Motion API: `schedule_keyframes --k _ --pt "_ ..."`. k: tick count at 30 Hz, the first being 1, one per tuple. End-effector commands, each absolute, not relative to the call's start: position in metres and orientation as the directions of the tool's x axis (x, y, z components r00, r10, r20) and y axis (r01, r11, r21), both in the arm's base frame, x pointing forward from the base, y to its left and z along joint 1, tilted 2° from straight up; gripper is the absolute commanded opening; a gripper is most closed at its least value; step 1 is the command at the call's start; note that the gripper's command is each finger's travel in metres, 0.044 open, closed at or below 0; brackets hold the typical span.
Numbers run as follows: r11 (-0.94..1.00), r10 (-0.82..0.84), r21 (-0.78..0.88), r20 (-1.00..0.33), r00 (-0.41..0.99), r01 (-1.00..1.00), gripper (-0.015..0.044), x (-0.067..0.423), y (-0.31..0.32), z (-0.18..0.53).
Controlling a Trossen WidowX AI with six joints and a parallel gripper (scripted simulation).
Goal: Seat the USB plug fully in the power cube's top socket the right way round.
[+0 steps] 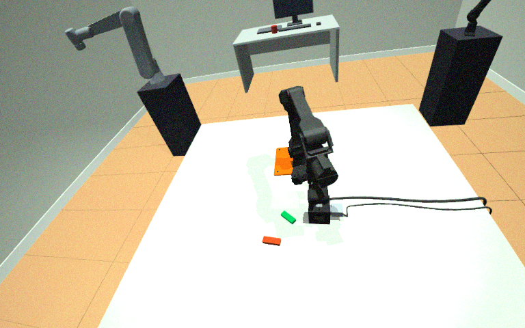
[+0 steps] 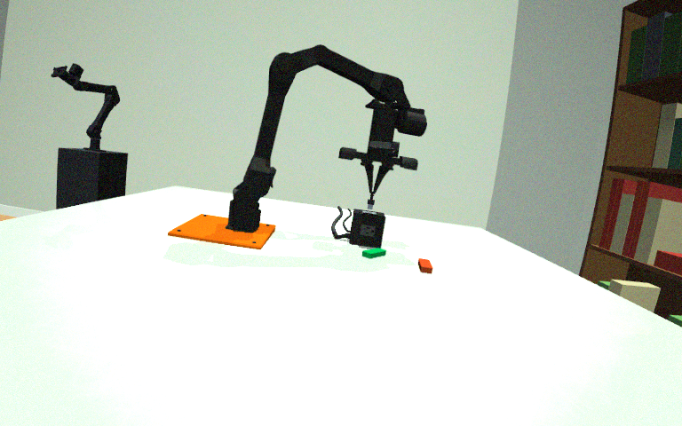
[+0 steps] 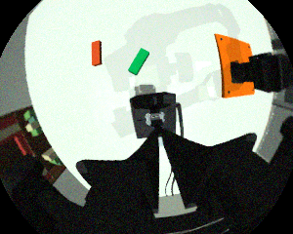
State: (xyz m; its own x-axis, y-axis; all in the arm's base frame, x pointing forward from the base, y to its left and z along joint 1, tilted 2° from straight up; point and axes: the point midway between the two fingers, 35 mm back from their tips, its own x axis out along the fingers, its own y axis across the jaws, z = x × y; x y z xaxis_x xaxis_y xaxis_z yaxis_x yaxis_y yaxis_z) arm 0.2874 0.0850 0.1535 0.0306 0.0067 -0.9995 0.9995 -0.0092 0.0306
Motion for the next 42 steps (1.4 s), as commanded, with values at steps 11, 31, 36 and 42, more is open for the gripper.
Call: schedule_keyframes --k 11,31,36,42 --pt "-0.026 0.019 0.037 -0.999 0.037 0.999 0.0 0.2876 0.0862 0.1531" --pt "-0.033 0.023 0.037 -0.999 0.038 0.999 0.0 0.2877 0.0866 0.1507" --pt "-0.033 0.023 0.037 -0.999 0.038 0.999 0.0 0.2877 0.0865 0.1501" --pt "-0.033 0.023 0.037 -0.999 0.038 0.999 0.0 0.2877 0.0865 0.1494"
